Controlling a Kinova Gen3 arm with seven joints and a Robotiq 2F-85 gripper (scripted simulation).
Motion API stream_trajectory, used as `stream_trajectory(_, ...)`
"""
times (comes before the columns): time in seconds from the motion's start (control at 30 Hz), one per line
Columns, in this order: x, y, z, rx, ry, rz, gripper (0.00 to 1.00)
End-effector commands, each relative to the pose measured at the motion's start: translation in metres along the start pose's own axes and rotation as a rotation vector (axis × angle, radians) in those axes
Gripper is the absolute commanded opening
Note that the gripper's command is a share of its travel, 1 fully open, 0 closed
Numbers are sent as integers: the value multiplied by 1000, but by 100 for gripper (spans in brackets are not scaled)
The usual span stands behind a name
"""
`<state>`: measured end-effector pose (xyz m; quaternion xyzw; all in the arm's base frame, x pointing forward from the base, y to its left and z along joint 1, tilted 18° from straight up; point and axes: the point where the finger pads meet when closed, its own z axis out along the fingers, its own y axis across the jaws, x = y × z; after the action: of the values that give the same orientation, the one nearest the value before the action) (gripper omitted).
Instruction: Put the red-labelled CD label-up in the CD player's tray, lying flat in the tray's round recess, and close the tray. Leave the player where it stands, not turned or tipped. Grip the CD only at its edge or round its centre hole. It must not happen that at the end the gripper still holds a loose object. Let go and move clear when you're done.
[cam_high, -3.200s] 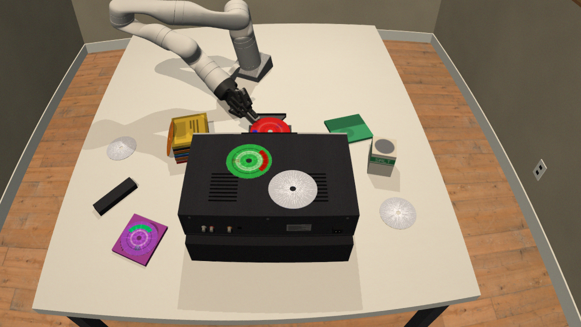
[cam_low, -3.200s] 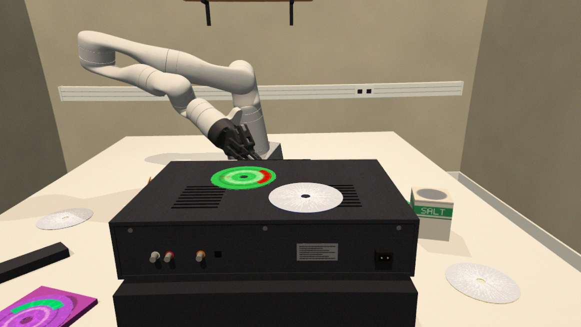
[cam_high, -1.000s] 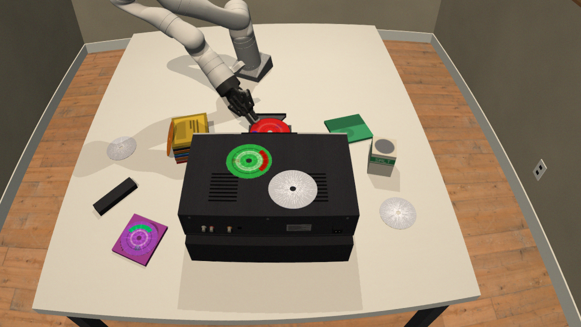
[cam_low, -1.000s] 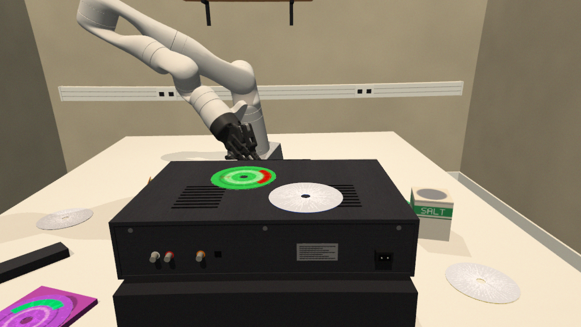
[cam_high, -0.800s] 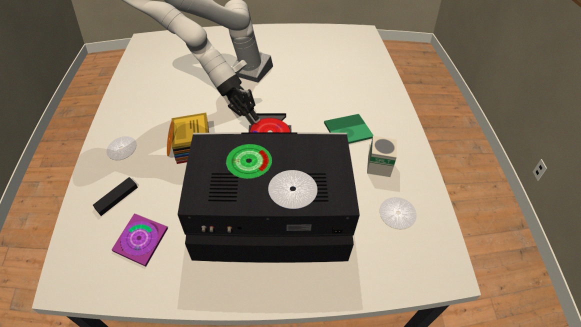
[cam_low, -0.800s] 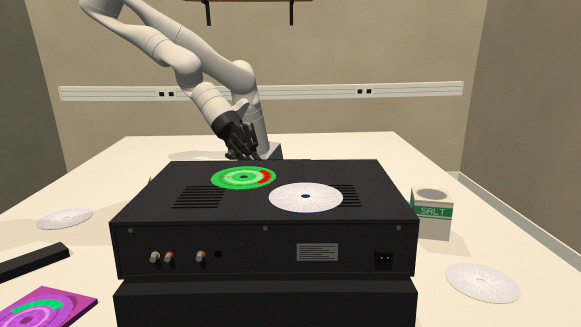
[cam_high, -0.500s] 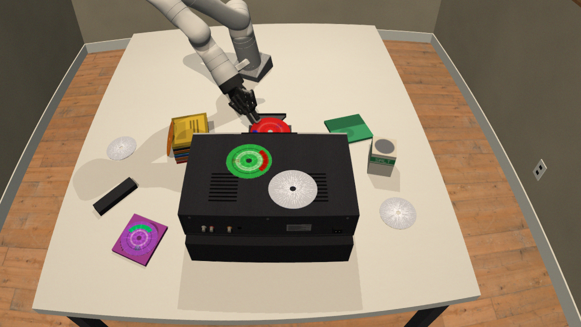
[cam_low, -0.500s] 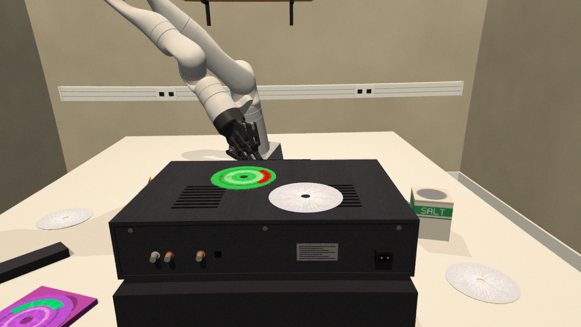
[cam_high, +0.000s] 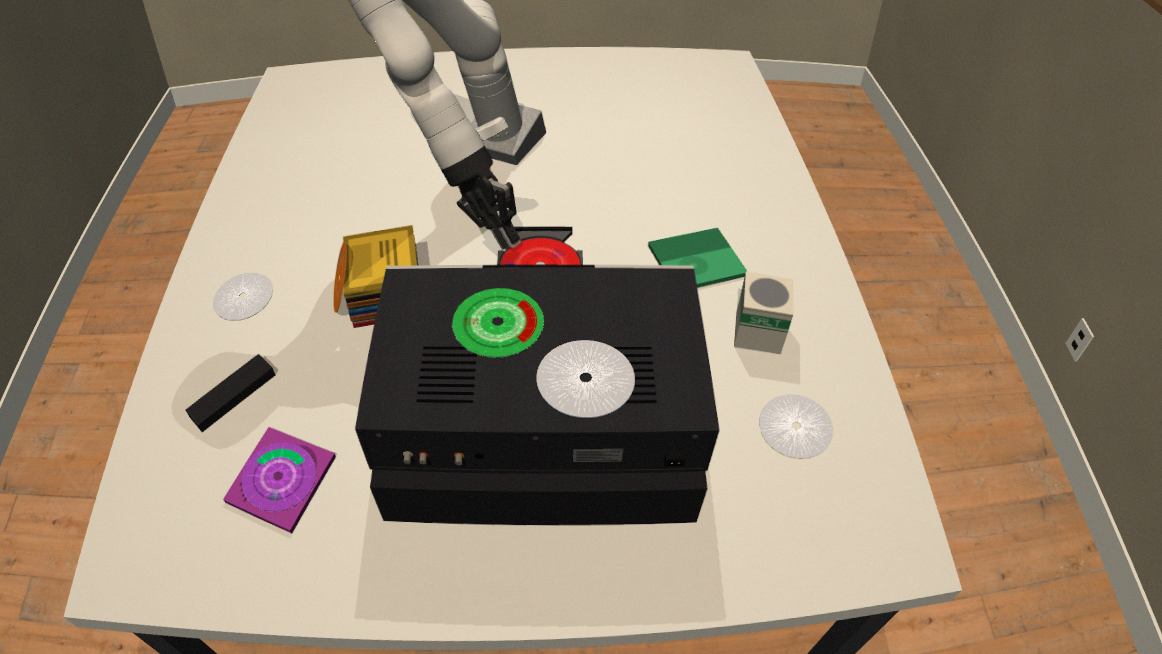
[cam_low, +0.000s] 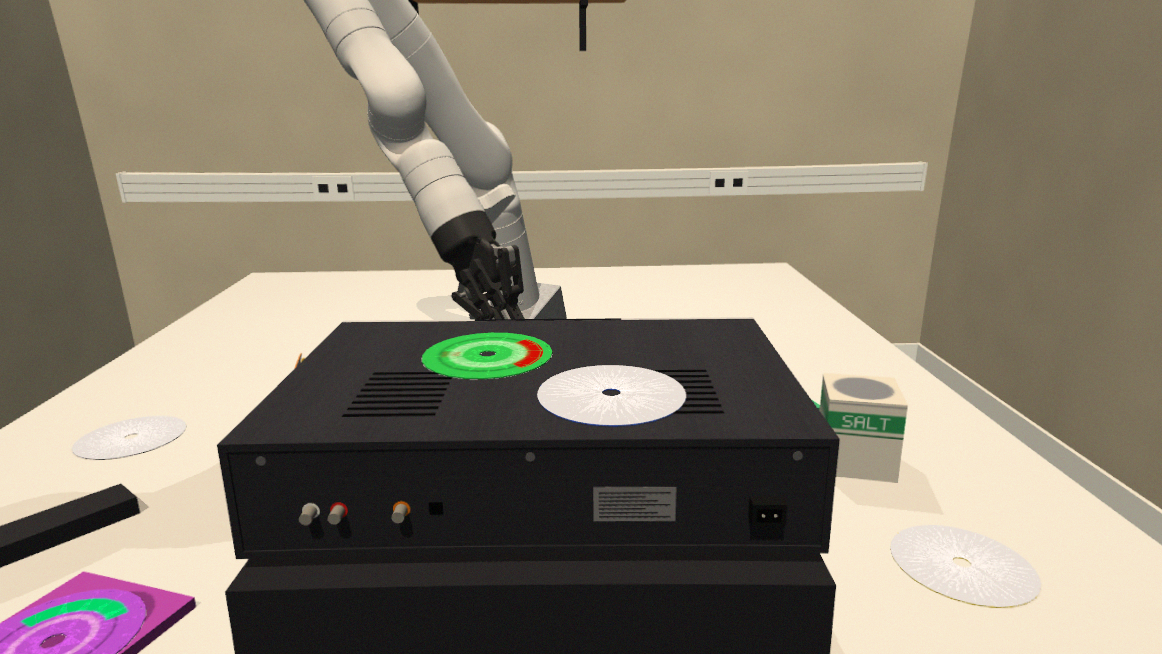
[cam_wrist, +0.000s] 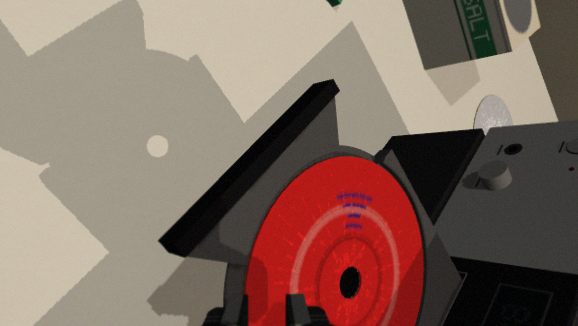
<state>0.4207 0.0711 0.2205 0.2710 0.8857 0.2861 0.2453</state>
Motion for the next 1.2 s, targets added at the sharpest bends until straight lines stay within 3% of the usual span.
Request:
stream_trajectory(0.0, 1, 5, 1, 44, 0, -17, 24)
stream_trajectory(0.57, 1, 6, 1, 104, -1, -17, 24)
stream_trajectory(1.17, -1, 6, 1, 121, -7, -15, 24)
